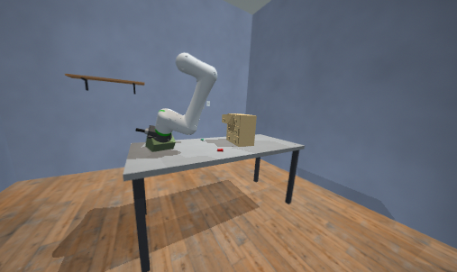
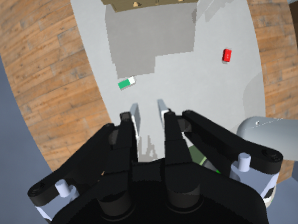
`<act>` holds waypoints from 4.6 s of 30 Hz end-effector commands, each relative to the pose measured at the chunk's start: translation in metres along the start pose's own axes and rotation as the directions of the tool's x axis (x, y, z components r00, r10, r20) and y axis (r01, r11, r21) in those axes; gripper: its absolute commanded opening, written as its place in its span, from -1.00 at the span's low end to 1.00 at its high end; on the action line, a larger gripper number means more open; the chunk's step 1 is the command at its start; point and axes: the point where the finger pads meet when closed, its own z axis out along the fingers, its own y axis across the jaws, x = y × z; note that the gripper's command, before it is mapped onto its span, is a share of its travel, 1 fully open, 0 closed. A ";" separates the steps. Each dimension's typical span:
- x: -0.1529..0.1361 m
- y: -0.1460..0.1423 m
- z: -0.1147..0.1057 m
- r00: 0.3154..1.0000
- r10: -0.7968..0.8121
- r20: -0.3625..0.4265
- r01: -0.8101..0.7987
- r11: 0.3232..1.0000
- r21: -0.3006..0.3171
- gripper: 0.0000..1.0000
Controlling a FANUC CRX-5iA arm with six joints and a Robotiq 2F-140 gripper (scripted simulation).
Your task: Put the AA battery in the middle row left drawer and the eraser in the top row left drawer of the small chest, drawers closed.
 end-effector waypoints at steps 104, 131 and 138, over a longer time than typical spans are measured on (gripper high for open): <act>0.030 -0.079 0.329 0.241 0.970 -0.010 -0.970 0.241 -0.008 -0.53; 0.030 -0.079 0.332 0.241 0.970 -0.010 -0.970 0.241 -0.008 -0.53; 0.030 -0.079 0.341 0.241 0.970 -0.010 -0.970 0.241 -0.008 -0.53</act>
